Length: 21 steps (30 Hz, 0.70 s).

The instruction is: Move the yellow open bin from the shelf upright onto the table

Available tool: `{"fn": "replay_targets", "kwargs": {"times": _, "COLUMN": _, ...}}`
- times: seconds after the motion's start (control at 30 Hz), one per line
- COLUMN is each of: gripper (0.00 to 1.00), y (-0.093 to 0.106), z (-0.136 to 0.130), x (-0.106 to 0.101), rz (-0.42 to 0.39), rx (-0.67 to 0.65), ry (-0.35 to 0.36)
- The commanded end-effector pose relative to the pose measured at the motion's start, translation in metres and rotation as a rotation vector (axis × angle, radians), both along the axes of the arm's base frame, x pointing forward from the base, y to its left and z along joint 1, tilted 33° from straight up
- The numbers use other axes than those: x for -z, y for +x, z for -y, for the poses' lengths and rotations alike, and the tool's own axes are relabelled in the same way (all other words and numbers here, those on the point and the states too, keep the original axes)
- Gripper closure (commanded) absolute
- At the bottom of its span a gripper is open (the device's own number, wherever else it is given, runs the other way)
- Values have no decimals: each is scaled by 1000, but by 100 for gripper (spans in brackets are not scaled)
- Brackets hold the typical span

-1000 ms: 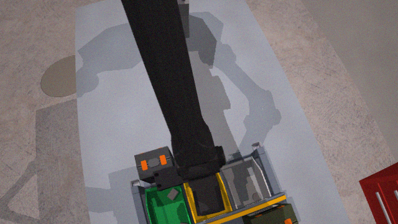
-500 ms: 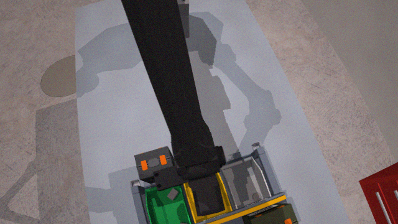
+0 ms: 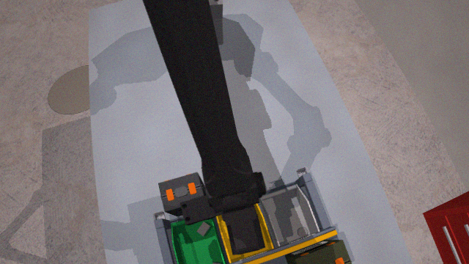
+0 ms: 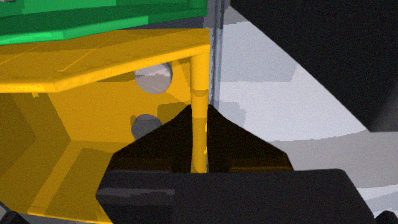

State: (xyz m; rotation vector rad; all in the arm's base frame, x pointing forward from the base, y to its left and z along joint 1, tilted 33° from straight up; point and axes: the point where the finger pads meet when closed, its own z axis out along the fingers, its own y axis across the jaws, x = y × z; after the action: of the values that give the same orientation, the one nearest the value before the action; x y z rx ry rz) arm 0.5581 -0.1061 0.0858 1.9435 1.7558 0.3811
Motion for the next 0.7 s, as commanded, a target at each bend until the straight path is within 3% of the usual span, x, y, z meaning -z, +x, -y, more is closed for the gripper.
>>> {"fn": "replay_targets", "kwargs": {"times": 0.0, "gripper": 100, "y": 2, "z": -3, "x": -19, "rz": 30, "rx": -11, "ry": -10}}
{"fn": "replay_targets", "kwargs": {"times": 0.67, "gripper": 100, "y": 2, "z": -3, "x": -18, "rz": 38, "rx": -11, "ry": -12}}
